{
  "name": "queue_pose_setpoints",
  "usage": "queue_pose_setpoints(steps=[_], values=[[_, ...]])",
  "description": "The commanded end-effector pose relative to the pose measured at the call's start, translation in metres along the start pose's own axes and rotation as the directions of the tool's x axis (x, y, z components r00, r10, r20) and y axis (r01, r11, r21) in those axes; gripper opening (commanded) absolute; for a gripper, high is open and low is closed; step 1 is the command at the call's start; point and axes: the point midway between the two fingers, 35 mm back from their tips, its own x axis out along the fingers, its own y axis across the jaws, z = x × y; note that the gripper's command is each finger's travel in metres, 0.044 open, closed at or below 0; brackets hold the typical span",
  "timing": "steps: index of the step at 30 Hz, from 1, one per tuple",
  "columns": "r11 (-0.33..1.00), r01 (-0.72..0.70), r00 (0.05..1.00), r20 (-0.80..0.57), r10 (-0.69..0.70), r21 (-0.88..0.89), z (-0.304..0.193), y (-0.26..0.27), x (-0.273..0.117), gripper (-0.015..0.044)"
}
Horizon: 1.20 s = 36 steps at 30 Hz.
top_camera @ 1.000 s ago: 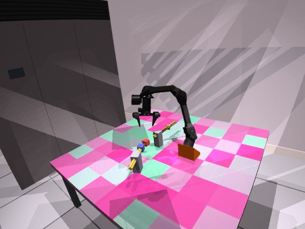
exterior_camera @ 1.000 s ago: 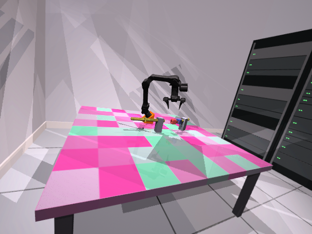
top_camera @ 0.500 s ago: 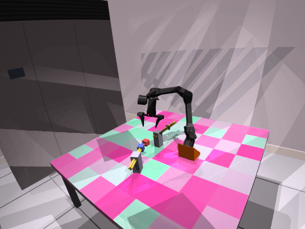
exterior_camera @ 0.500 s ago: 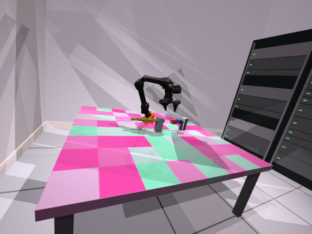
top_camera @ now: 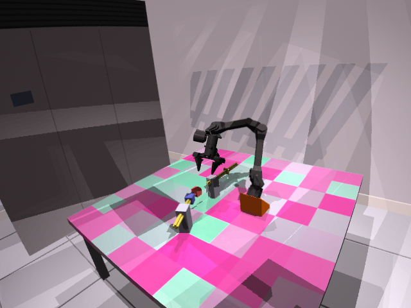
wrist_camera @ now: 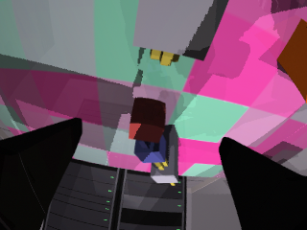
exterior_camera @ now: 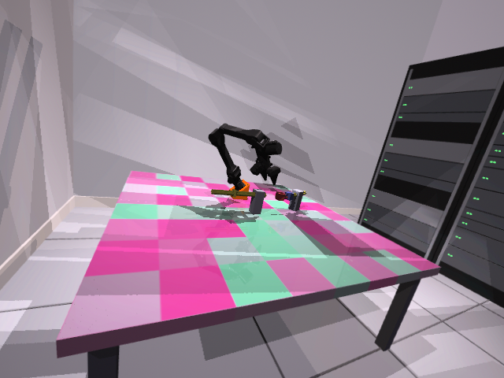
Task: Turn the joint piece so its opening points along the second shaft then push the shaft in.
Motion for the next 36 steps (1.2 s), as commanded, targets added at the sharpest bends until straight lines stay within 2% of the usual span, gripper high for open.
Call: queue_pose_setpoints(steps=[1, 10, 18, 26, 36], values=[[1.000, -0.003, 1.000, -0.014, 0.004, 0.031, 0.002, -0.001, 0.000, 0.0440], [1.000, -0.017, 1.000, -0.006, 0.017, 0.012, 0.017, 0.005, -0.008, 0.0440], [0.986, -0.047, 0.996, 0.062, 0.058, -0.163, 0.115, 0.021, -0.058, 0.0440], [0.928, 0.017, 0.988, 0.148, 0.042, -0.373, 0.212, -0.008, -0.109, 0.0440], [0.929, 0.022, 0.985, 0.167, 0.043, -0.370, 0.217, -0.010, -0.109, 0.0440]])
